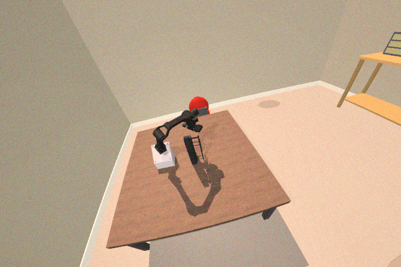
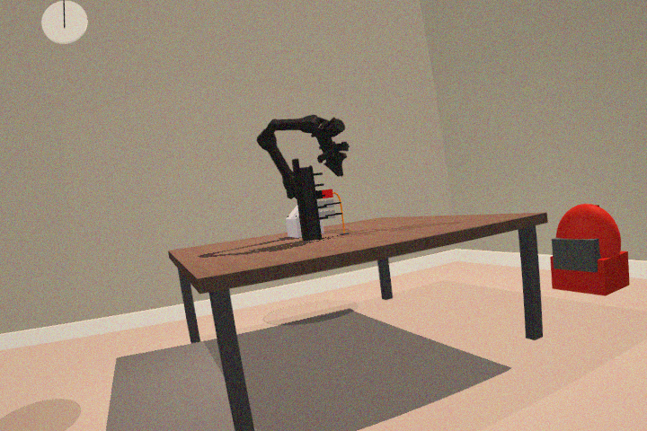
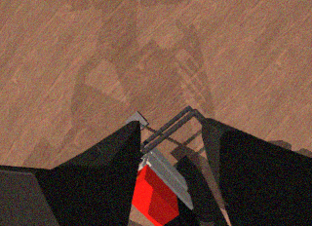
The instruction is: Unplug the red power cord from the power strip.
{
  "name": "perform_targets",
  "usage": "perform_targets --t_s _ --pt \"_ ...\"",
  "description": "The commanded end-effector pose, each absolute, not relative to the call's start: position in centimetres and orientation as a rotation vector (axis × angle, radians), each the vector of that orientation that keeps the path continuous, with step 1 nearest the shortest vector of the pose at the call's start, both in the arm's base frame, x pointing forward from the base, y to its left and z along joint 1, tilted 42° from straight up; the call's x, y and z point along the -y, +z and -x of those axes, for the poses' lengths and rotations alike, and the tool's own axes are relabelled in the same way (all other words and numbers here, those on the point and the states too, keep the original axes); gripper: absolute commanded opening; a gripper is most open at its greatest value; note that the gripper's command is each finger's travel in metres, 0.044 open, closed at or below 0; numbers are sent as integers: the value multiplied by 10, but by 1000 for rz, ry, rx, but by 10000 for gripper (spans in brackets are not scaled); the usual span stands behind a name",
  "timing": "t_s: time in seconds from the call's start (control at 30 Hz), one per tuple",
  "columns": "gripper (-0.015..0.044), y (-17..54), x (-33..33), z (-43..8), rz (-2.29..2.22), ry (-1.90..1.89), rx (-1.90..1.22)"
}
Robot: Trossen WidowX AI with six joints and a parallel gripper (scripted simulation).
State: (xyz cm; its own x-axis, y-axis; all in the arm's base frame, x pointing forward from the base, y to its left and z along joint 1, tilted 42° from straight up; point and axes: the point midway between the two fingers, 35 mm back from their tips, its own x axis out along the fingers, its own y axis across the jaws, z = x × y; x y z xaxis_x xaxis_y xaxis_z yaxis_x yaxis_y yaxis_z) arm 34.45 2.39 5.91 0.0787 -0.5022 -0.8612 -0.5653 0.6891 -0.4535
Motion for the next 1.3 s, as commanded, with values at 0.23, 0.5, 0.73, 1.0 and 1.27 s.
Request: perform_targets --t_s 0.23,0.5,0.73,1.0,1.27 --pt "160 16 -17 -287 1414 569 -1879" --pt "160 16 -17 -287 1414 569 -1879" --pt "160 19 -14 -287 1414 569 -1879" --pt "160 27 -5 -284 1414 569 -1880" --pt "160 36 5 -280 1414 568 -1880"
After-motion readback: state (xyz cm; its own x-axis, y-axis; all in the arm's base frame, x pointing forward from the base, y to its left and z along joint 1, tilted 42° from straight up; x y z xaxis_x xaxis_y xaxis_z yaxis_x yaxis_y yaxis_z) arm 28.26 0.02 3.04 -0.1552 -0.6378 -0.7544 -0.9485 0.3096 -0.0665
